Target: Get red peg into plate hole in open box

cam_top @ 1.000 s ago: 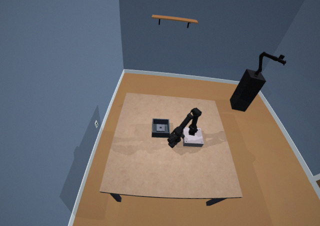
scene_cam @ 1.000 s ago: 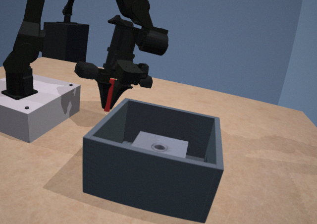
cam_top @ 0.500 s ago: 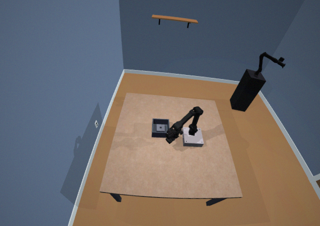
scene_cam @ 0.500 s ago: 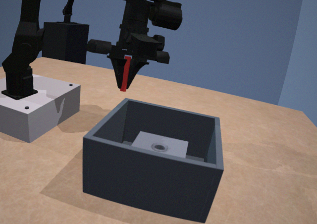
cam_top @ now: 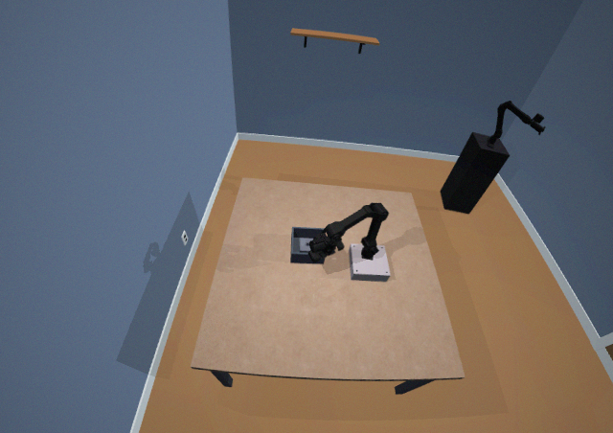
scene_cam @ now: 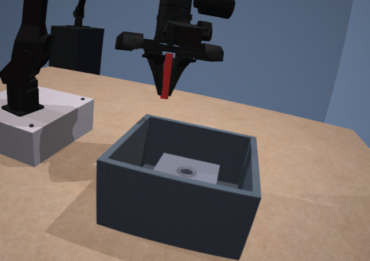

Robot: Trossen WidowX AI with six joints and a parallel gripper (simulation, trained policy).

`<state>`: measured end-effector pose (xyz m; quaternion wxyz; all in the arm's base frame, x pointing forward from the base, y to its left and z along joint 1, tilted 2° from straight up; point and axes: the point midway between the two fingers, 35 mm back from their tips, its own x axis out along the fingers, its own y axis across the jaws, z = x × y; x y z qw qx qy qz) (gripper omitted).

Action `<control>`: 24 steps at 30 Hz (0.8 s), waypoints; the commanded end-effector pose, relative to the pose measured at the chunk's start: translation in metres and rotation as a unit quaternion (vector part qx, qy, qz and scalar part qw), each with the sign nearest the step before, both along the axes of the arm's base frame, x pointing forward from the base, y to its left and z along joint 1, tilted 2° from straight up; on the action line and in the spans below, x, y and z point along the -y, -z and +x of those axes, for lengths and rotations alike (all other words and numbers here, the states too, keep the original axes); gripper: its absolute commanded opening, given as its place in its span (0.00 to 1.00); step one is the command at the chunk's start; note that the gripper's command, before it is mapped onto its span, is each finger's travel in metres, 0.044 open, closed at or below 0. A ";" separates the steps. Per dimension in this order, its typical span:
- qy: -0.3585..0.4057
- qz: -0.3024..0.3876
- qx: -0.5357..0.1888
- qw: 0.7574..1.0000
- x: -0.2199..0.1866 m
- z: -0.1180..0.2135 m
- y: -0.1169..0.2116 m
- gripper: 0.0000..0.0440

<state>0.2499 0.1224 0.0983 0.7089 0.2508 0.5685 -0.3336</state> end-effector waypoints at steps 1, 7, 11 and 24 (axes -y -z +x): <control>0.015 -0.005 0.010 1.000 0.011 0.013 -0.004 0.00; 0.039 -0.010 0.023 0.999 0.034 0.036 -0.007 0.00; 0.048 -0.013 0.030 0.998 0.050 0.051 -0.005 0.00; 0.040 -0.008 0.026 0.999 0.095 0.088 0.014 0.00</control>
